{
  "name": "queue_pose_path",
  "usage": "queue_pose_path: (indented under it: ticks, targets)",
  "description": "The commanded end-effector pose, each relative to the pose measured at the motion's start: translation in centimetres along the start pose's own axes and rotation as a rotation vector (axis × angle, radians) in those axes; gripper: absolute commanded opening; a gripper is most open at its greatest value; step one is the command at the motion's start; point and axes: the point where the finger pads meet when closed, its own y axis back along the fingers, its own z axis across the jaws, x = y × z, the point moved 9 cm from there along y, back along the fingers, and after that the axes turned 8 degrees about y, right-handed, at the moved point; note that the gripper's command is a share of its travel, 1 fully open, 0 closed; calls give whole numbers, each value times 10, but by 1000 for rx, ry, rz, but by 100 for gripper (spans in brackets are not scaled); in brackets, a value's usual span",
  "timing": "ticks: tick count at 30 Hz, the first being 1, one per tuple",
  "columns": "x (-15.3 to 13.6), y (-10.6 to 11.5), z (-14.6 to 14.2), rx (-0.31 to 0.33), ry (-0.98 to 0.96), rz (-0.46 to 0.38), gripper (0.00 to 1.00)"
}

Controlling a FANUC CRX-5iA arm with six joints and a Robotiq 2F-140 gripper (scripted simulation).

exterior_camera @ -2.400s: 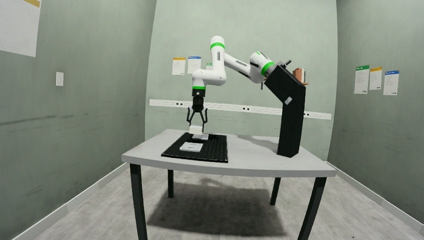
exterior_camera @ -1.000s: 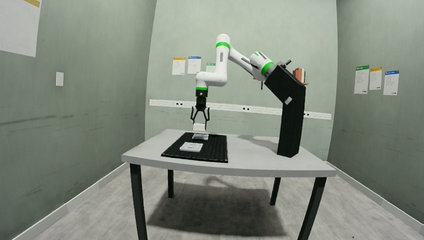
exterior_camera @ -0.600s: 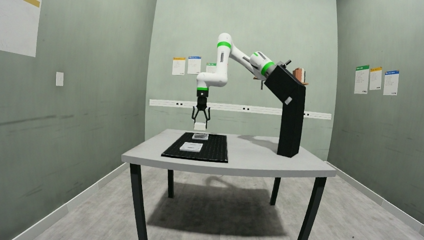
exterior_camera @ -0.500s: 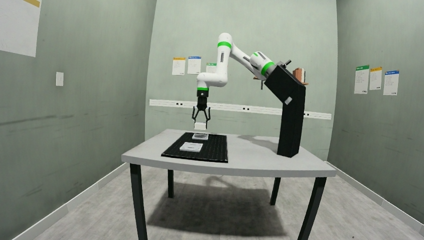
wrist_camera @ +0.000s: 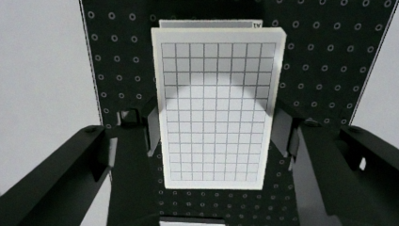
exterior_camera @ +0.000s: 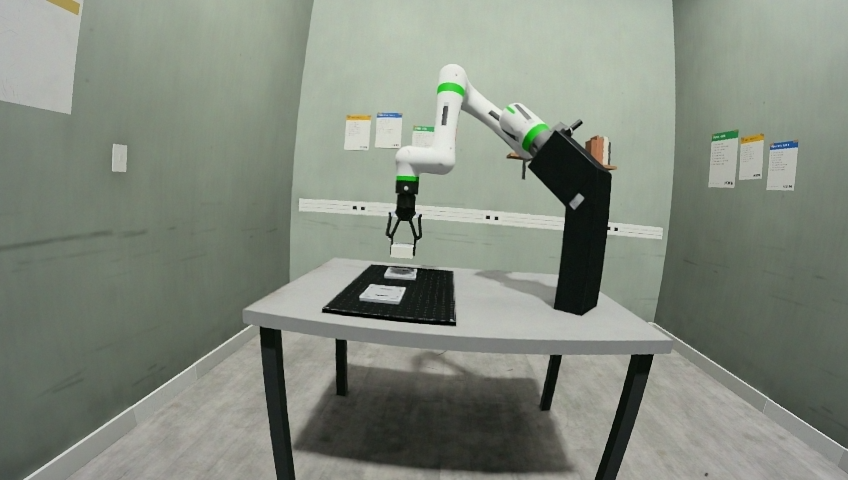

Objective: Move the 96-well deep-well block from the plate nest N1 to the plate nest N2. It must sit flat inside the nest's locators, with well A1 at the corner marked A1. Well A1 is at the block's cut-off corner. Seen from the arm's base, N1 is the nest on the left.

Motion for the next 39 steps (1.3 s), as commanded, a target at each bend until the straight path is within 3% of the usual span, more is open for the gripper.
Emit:
queue_pose_path:
  ticks: [1, 32, 39]
  targets:
    - [1, 0, 0, 1, 0, 0, 10]
    - [0, 0, -1, 1, 0, 0, 10]
    - [0, -8, -1, 1, 0, 0, 10]
